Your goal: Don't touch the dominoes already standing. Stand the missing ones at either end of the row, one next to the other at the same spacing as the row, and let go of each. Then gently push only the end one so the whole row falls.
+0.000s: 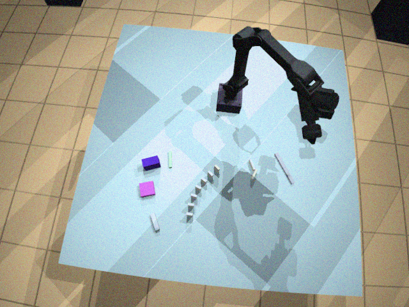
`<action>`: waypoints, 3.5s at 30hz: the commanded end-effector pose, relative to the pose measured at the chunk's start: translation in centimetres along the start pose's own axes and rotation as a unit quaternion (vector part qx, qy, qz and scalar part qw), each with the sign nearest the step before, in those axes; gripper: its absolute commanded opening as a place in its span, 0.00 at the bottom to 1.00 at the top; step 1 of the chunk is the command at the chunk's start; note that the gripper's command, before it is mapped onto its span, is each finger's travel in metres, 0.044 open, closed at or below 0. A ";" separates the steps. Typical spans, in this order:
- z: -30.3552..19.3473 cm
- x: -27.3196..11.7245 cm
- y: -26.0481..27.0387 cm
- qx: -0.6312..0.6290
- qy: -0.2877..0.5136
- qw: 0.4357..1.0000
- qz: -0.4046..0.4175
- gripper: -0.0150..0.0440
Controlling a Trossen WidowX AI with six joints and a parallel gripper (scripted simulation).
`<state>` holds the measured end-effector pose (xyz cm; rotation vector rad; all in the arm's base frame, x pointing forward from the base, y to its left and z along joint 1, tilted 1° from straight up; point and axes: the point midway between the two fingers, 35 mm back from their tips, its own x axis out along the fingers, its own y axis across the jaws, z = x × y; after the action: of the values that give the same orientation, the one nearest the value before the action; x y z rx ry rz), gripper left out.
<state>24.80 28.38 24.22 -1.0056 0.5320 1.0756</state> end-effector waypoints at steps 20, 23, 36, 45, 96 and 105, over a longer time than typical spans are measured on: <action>-23.2 12.7 -2.1 0.506 0.307 0.805 0.041 1.00; -24.9 15.8 -0.7 0.506 0.307 0.805 0.041 1.00; -25.5 17.1 -0.2 0.506 0.307 0.805 0.041 1.00; -25.9 17.7 0.1 0.506 0.307 0.805 0.041 1.00; -14.6 4.0 1.3 0.653 0.310 0.690 -0.016 0.30; -13.4 3.0 5.5 0.722 0.308 0.618 -0.046 0.30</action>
<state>23.11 18.66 13.11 0.1090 1.5536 -0.0639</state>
